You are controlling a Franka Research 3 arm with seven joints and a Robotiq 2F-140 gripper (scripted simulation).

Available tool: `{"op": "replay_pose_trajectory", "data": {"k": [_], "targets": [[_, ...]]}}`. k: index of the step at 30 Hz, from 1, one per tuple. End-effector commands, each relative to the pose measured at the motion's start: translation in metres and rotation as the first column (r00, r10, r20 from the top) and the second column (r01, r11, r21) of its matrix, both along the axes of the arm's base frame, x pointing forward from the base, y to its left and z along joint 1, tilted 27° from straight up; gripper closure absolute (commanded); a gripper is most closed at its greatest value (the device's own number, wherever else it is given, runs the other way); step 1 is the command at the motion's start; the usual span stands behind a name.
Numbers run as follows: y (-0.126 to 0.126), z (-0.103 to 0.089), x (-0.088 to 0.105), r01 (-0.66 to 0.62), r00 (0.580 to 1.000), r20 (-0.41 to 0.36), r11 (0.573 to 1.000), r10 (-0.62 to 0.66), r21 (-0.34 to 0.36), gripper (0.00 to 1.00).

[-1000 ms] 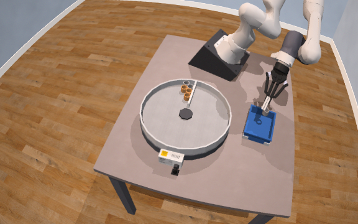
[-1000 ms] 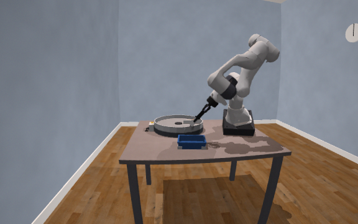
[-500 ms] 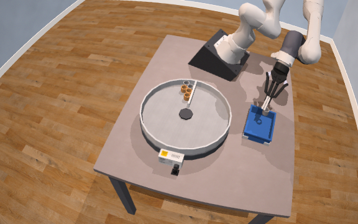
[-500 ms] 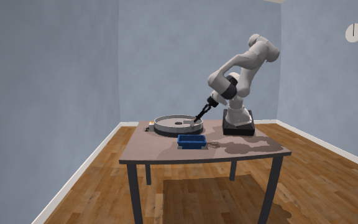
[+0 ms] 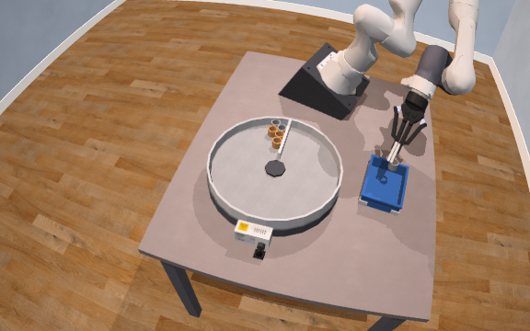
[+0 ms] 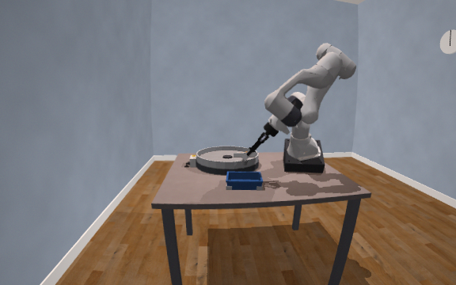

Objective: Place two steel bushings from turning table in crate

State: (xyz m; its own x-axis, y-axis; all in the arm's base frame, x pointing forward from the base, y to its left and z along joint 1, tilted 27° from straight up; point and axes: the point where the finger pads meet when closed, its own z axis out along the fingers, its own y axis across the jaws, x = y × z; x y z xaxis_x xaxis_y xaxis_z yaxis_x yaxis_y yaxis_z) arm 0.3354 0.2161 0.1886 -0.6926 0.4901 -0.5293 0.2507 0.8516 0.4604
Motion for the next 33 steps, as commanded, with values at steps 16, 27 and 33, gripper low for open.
{"op": "replay_pose_trajectory", "data": {"k": [16,27,33], "targets": [[-0.001,0.000,-0.001,0.009,1.000,-0.002,1.000,-0.009,0.004,1.00],[0.012,-0.028,0.002,0.009,1.000,-0.002,1.000,-0.009,0.004,1.00],[0.019,-0.042,0.003,0.009,1.000,-0.002,1.000,-0.009,0.004,1.00]]}}
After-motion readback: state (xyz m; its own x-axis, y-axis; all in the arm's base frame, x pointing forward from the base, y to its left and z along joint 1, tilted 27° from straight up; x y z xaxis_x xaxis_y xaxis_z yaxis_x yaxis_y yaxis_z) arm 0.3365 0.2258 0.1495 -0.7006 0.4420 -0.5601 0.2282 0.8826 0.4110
